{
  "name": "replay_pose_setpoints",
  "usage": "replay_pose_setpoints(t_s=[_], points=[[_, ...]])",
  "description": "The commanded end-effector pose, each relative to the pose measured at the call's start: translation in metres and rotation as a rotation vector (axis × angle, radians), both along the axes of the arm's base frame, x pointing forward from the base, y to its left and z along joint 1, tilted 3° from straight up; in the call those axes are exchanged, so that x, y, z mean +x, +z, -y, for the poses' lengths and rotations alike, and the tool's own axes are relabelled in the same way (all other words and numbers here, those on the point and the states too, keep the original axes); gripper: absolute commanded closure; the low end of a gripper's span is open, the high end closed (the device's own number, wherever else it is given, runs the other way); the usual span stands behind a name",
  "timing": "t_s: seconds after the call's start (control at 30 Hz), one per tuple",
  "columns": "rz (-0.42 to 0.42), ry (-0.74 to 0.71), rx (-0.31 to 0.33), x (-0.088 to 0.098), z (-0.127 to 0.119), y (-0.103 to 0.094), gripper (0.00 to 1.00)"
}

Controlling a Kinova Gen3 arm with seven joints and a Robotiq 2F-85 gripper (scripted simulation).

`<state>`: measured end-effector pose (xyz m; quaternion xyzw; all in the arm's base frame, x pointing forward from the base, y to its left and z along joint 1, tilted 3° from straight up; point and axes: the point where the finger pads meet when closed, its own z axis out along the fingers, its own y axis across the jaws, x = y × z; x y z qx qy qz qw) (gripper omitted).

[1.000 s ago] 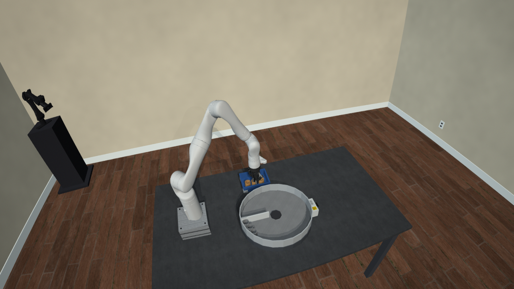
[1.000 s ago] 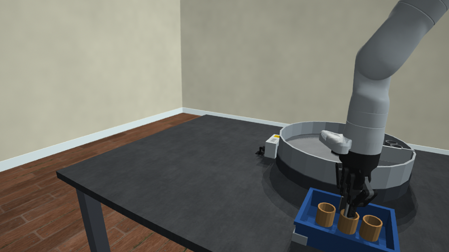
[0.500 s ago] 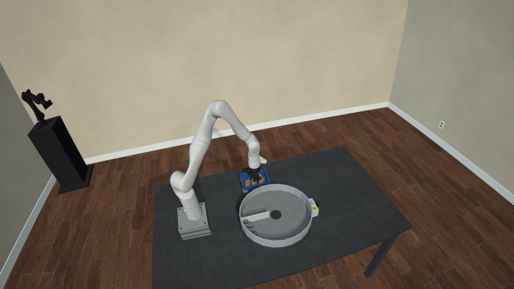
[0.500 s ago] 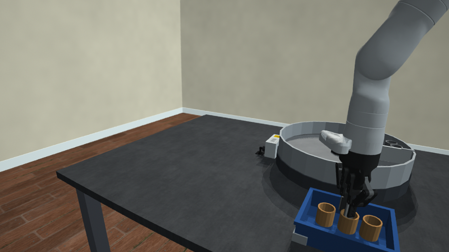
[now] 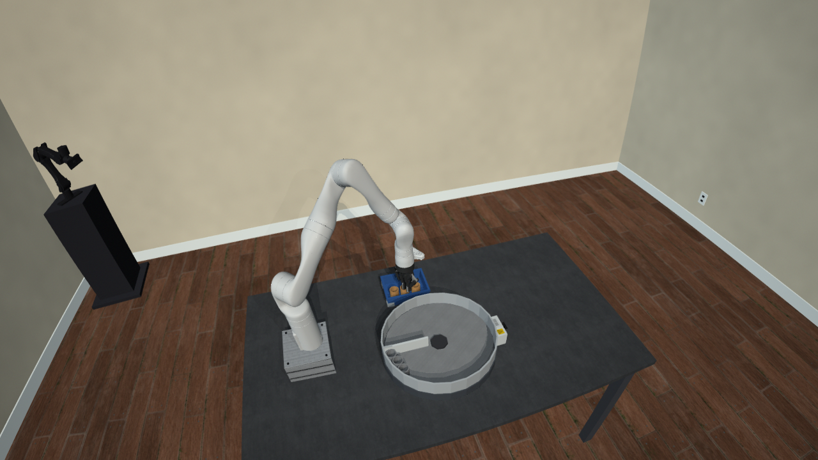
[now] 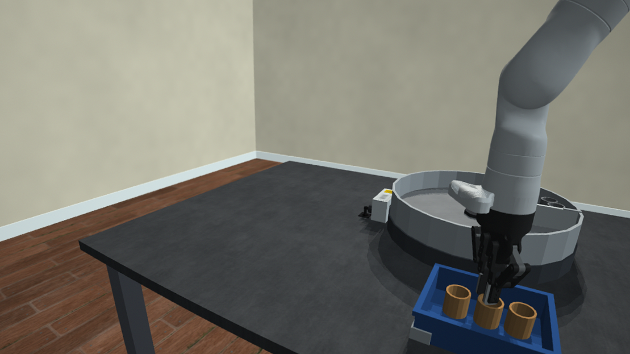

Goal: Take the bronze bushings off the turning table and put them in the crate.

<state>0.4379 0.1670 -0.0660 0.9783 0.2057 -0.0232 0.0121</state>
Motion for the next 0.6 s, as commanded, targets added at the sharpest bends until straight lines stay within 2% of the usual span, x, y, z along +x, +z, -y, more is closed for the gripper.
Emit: replay_pose_setpoints(t_s=[0.0, 0.57], points=[[0.003, 0.001, 0.002, 0.0009, -0.0009, 0.0014, 0.81], [0.003, 0.001, 0.002, 0.0009, -0.0013, 0.0062, 0.81]])
